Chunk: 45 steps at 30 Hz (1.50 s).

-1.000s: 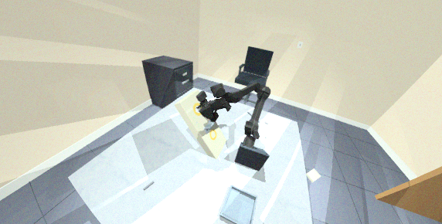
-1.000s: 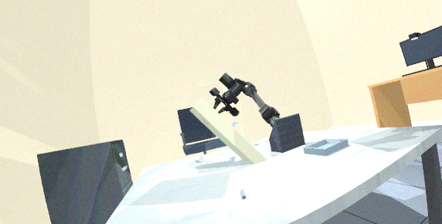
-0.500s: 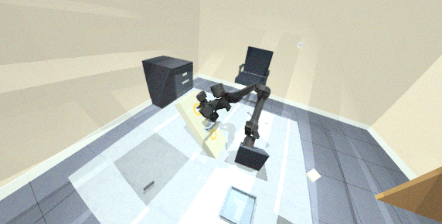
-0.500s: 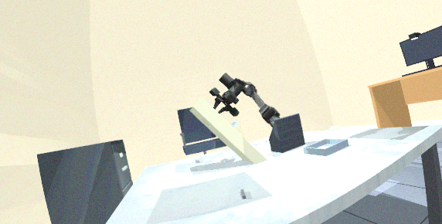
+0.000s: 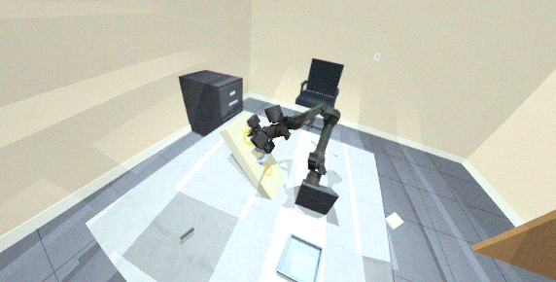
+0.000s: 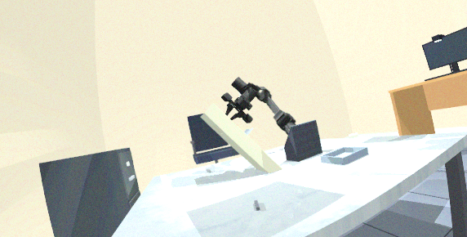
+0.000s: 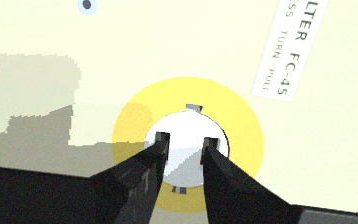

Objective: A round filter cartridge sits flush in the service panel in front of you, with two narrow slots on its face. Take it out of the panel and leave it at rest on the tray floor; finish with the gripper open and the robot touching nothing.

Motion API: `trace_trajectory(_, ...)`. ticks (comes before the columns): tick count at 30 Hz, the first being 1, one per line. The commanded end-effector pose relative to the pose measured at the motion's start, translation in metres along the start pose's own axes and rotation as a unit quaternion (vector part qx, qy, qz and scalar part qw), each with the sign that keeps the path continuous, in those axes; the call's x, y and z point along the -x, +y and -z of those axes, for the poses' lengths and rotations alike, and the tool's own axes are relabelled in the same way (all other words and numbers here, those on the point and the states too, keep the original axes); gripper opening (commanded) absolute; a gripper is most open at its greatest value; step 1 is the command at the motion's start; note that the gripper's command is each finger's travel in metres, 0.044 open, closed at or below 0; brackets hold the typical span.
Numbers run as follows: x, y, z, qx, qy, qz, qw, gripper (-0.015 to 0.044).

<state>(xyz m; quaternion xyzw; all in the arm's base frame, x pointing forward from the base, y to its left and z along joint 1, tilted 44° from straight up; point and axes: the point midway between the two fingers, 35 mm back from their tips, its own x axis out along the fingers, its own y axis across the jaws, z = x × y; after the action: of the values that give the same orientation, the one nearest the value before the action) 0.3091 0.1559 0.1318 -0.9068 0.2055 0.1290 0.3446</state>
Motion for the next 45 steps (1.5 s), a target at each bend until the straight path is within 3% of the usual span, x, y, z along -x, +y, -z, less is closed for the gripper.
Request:
trace_trajectory(1, 0.0, 0.002, -0.001, 0.005, -0.002, -0.001, 1.0, 0.0099)
trace_trajectory(45, -0.014, 0.002, -0.001, 0.005, -0.002, -0.001, 1.0, 0.0099)
